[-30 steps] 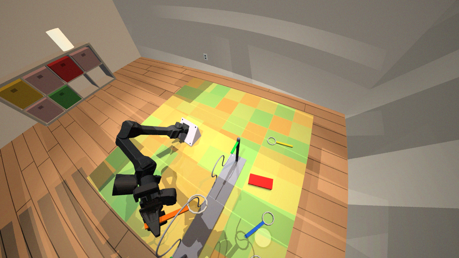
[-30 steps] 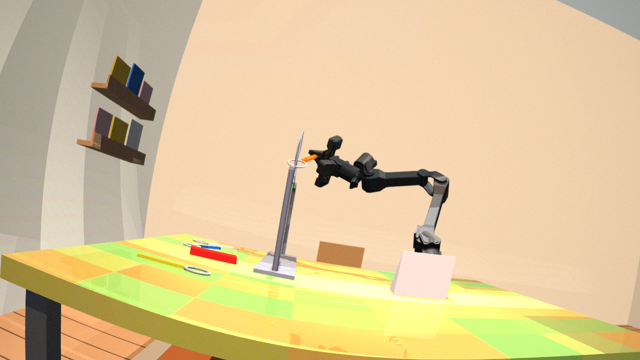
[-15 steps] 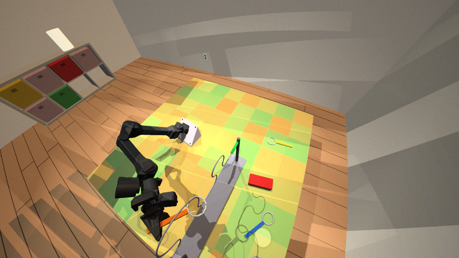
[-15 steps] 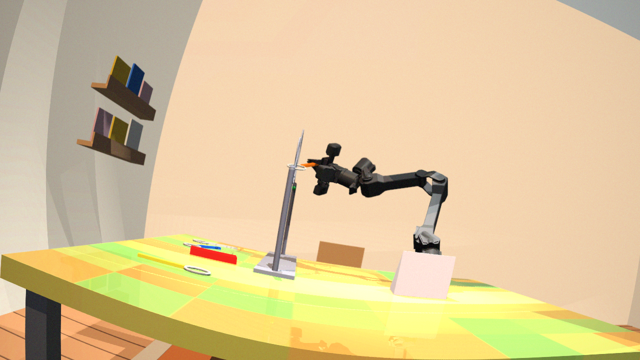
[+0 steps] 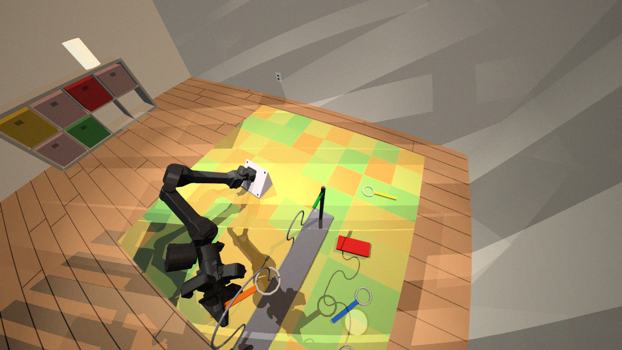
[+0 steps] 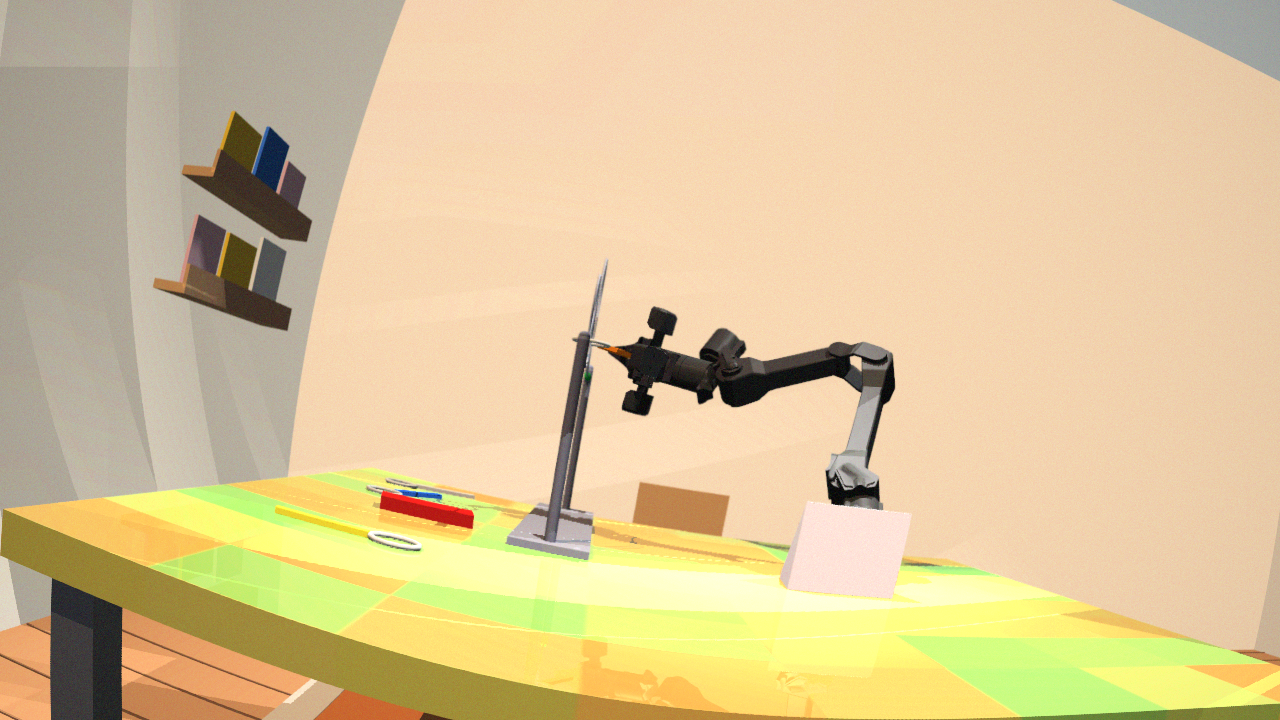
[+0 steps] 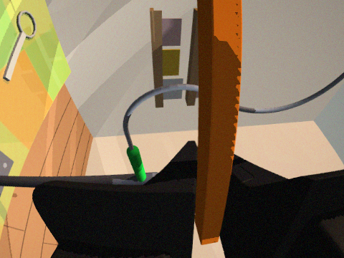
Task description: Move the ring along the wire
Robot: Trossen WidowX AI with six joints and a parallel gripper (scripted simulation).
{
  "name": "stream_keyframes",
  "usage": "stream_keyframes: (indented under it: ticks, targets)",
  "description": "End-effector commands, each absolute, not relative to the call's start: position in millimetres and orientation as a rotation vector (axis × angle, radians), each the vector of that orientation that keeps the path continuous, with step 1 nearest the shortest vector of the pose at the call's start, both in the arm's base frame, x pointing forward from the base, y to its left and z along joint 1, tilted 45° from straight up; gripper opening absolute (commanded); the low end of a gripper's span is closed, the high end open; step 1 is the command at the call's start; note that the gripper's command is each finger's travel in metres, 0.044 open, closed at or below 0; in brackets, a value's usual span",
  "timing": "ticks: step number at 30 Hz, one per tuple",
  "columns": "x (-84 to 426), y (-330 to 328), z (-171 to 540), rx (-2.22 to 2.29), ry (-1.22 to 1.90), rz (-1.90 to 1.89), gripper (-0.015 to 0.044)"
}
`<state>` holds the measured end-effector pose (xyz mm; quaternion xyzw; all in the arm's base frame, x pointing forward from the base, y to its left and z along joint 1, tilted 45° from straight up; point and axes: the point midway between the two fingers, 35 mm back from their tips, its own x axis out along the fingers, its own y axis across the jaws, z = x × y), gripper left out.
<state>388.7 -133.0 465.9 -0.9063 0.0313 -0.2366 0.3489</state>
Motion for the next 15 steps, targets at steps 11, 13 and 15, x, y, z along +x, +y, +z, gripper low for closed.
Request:
stream_keyframes:
  ticks: [11,13,15]
  targets:
    - [389,-163,423,-2.038,0.195,-0.544,-0.015]
    - [389,-166,417,-1.995,0.208,-0.535,-0.015]
    - [389,-169,410,-1.948,0.223,-0.526,-0.015]
